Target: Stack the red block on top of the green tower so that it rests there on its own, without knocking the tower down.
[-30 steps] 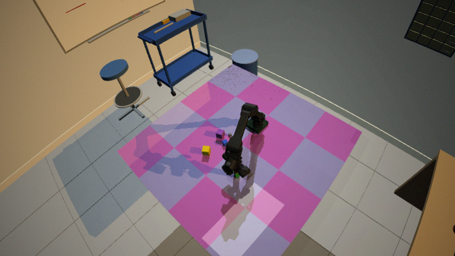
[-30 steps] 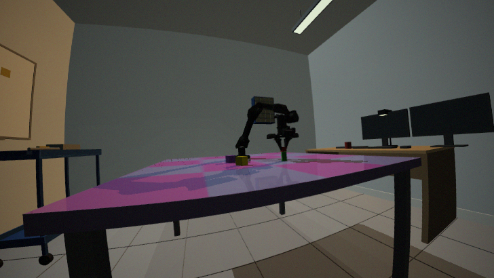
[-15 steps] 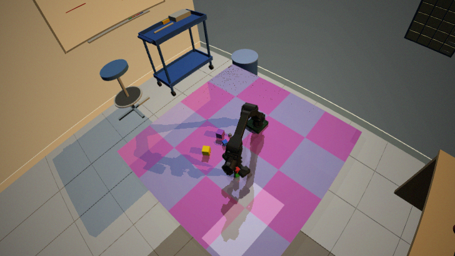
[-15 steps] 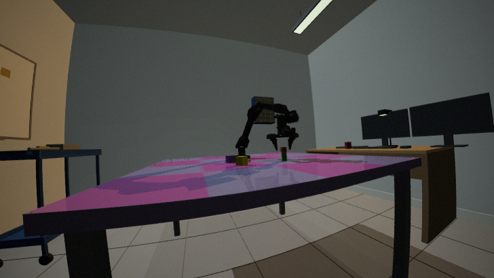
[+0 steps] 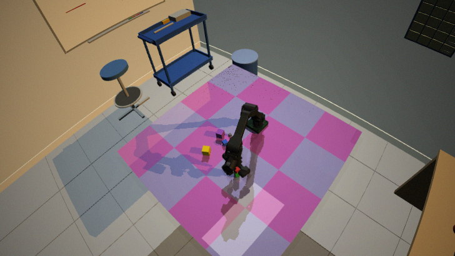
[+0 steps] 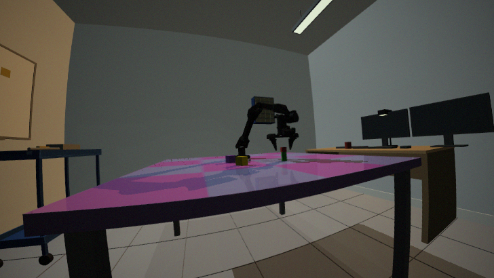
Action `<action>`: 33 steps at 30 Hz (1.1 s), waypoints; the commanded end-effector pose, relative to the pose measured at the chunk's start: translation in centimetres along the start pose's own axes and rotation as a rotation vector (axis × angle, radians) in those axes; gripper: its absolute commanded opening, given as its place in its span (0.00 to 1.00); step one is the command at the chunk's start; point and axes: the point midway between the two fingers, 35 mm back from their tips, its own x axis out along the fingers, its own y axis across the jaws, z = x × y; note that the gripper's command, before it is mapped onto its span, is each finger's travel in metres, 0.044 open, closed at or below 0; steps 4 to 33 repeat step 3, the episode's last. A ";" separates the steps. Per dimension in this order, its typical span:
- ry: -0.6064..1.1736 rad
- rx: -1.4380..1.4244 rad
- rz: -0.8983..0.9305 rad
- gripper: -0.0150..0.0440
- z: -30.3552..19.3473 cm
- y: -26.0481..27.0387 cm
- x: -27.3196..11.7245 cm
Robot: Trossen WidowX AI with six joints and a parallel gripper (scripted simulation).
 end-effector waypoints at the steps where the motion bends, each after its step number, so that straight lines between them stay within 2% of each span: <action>1: 0.000 0.000 0.000 1.00 0.0 0.0 0.0; 33: 0.000 0.000 0.000 1.00 0.0 0.0 0.0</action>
